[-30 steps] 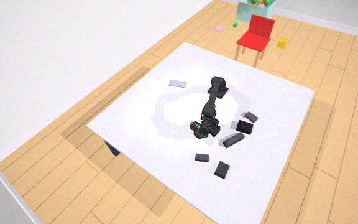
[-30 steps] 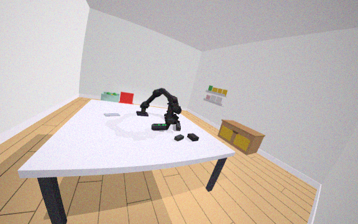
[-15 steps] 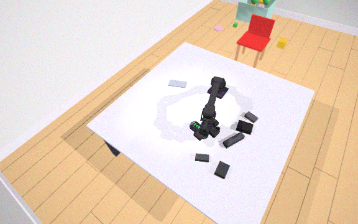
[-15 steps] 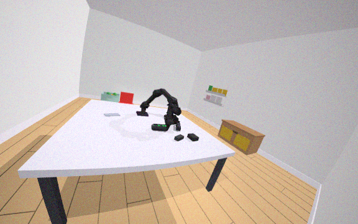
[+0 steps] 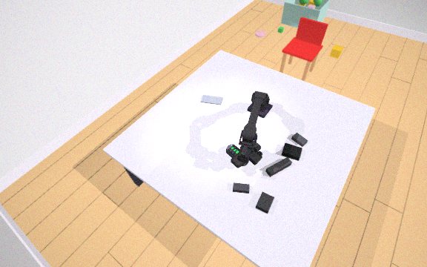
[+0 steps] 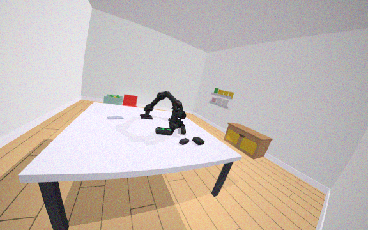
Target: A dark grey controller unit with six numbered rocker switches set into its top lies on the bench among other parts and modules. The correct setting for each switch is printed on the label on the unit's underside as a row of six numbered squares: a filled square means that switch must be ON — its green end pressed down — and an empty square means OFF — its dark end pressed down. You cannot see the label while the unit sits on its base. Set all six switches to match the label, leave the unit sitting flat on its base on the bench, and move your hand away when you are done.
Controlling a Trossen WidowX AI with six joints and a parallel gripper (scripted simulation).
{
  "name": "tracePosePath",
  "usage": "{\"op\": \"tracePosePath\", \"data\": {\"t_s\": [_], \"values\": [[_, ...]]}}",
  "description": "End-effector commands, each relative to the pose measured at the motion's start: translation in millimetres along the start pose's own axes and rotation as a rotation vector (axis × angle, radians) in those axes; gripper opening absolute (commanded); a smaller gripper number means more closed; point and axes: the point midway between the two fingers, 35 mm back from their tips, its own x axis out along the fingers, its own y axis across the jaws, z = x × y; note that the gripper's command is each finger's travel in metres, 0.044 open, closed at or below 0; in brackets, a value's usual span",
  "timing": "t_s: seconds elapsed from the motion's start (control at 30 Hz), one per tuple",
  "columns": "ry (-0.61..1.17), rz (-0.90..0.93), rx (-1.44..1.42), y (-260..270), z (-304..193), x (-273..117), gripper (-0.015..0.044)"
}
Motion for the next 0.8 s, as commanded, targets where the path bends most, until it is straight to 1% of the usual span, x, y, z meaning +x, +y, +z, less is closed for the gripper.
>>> {"op": "tracePosePath", "data": {"t_s": [0.0,0.1,0.4,0.57,0.77], "values": [[0.0,0.0,0.0,0,0,0,0.0364],[0.0,0.0,0.0,0,0,0,0.044],[0.0,0.0,0.0,0,-2,-2,0.044],[0.005,0.0,0.0,0,-58,-38,0.044],[0.005,0.0,0.0,0,-60,-40,0.044]]}}
